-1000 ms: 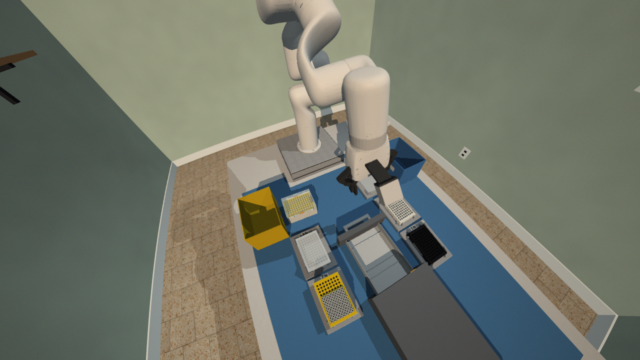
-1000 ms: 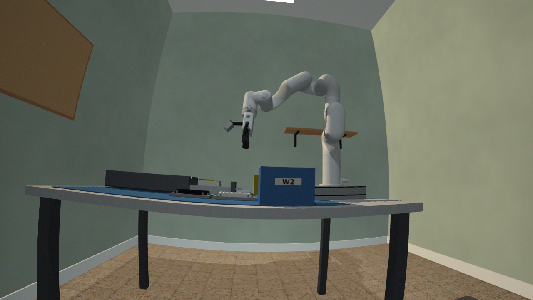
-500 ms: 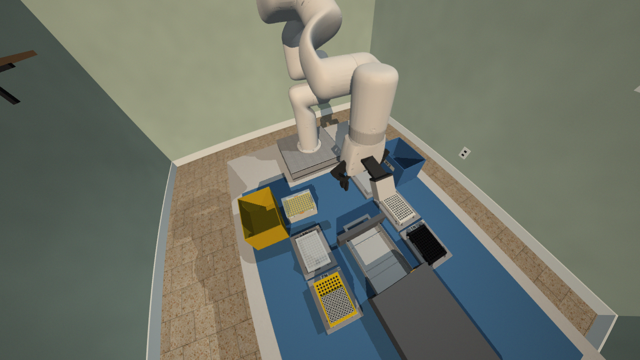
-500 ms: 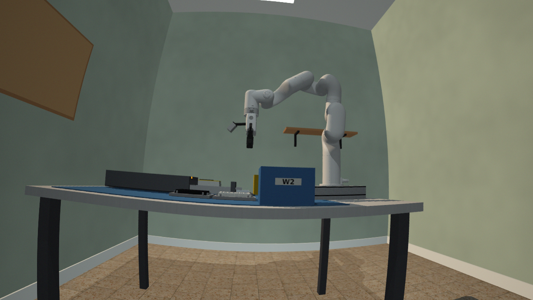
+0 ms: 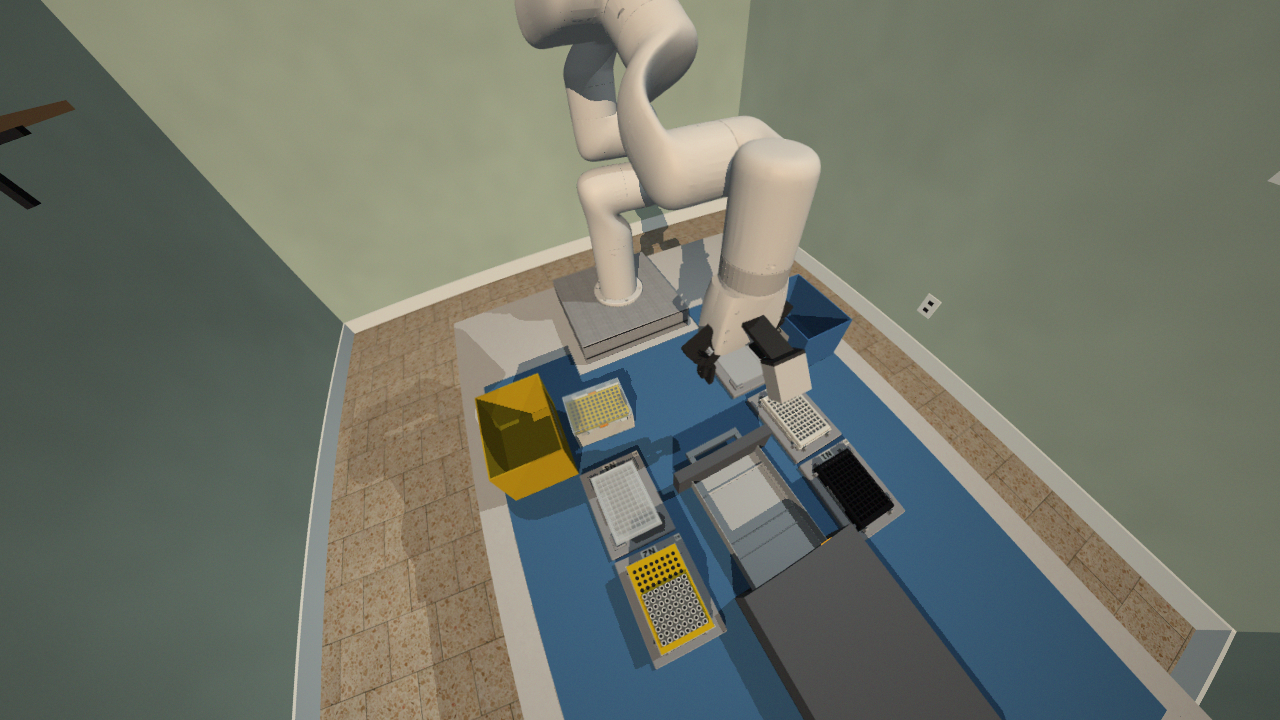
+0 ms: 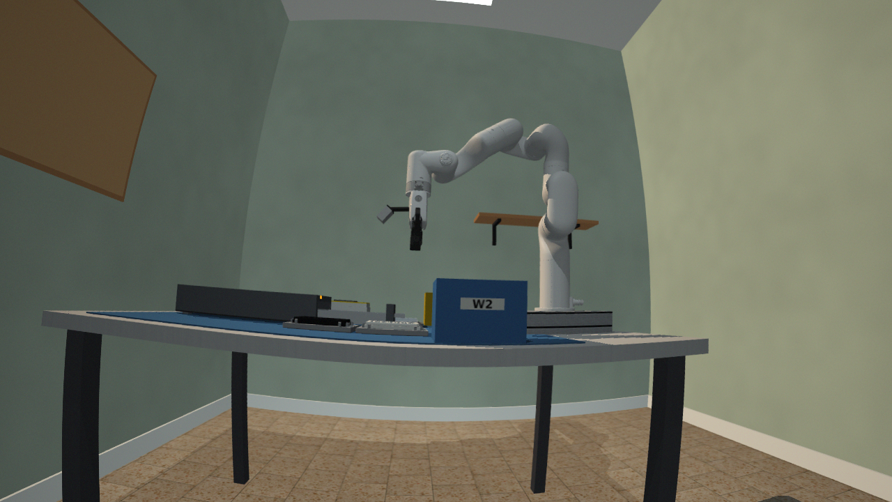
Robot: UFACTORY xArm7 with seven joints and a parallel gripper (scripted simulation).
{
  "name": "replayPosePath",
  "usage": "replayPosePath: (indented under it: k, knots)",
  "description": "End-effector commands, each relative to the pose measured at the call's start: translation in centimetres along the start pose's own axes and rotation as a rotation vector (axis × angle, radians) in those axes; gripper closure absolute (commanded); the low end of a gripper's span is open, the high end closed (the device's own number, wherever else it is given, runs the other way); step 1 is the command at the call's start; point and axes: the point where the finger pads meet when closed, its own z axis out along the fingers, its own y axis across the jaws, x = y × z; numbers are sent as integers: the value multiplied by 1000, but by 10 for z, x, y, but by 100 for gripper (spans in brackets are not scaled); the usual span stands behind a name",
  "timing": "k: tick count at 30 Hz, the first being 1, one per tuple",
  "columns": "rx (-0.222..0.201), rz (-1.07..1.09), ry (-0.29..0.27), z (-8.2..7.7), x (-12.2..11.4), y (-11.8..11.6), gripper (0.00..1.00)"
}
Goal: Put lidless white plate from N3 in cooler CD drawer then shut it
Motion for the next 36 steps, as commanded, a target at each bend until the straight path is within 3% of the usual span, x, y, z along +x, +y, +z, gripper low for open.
replayPosePath:
  k: [1, 36]
  knots:
    - [-1, -1, 4, 8, 7, -19, 0]
    - [0, -1, 4, 76, 49, -152, 0]
